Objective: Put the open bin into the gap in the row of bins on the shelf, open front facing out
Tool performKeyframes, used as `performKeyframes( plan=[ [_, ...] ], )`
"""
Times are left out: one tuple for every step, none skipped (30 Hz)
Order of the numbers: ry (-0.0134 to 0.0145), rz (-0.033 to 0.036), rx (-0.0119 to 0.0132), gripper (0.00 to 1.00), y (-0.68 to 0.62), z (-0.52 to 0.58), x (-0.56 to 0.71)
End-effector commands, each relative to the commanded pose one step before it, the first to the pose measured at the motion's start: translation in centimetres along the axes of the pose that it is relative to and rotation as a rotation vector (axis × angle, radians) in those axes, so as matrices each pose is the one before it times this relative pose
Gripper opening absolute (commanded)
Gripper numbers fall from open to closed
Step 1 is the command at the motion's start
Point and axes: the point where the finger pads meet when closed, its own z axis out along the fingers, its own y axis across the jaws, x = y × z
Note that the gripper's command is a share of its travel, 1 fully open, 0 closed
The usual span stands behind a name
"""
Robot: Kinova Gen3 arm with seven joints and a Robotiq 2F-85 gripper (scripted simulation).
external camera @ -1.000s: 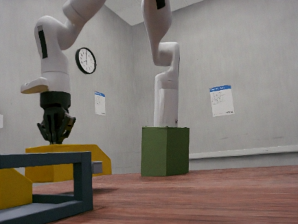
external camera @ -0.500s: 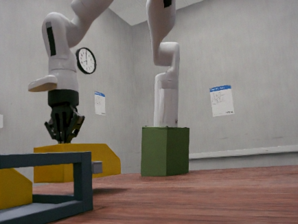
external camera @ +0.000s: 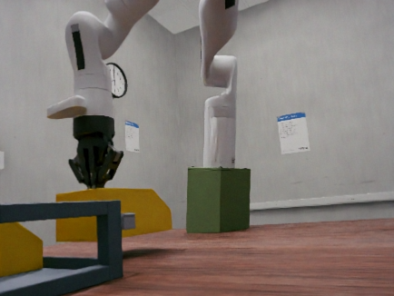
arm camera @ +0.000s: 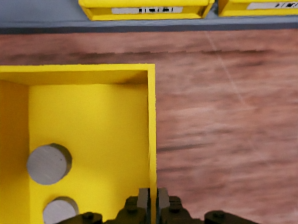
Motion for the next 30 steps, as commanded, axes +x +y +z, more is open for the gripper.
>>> performKeyframes(
  plan=[
    [0.00270,0.00106,-0.00161,0.10,-0.416,-0.112,0.070],
    [0.00000,0.00000,0.00000,0.10,0.000,0.000,0.000],
    [0.00000,0.00000,0.00000,0.10,0.000,0.000,0.000],
    [0.00000,0.00000,0.00000,0.10,0.000,0.000,0.000],
    [0.00000,0.00000,0.00000,0.10,0.000,0.000,0.000],
    [0.00000,0.00000,0.00000,0.10,0.000,0.000,0.000],
    [0.00000,0.00000,0.00000,0.10,0.000,0.000,0.000],
    [0.00000,0.00000,0.00000,0.10,0.000,0.000,0.000],
    [0.00000,0.00000,0.00000,0.10,0.000,0.000,0.000],
    [-0.00056,0.00034,-0.00016,0.10,-0.569,0.035,-0.059],
    [0.00013,-0.00008,0.00007,0.10,-0.599,0.007,-0.032],
    [0.00013,-0.00008,0.00007,0.10,-0.599,0.007,-0.032],
    [0.00013,-0.00008,0.00007,0.10,-0.599,0.007,-0.032],
    [0.00013,-0.00008,0.00007,0.10,-0.599,0.007,-0.032],
    [0.00000,0.00000,0.00000,0.10,0.000,0.000,0.000],
    [0.00000,0.00000,0.00000,0.10,0.000,0.000,0.000],
    [0.00000,0.00000,0.00000,0.10,0.000,0.000,0.000],
    [0.00000,0.00000,0.00000,0.10,0.000,0.000,0.000],
    [0.00000,0.00000,0.00000,0.10,0.000,0.000,0.000],
    [0.00000,0.00000,0.00000,0.10,0.000,0.000,0.000],
    [0.00000,0.00000,0.00000,0.10,0.000,0.000,0.000],
    [0.00000,0.00000,0.00000,0.10,0.000,0.000,0.000],
    [0.00000,0.00000,0.00000,0.10,0.000,0.000,0.000],
    [0.00000,0.00000,0.00000,0.10,0.000,0.000,0.000],
    [0.00000,0.00000,0.00000,0.10,0.000,0.000,0.000],
    [0.00000,0.00000,0.00000,0.10,0.000,0.000,0.000],
    [-0.00054,0.00033,-0.00020,0.10,-0.868,0.030,-0.066],
    [0.00013,-0.00008,0.00008,0.10,-0.899,0.003,-0.041],
    [0.00013,-0.00008,0.00008,0.10,-0.899,0.003,-0.041],
    [0.00013,-0.00008,0.00008,0.10,-0.899,0.003,-0.041]
  ],
)
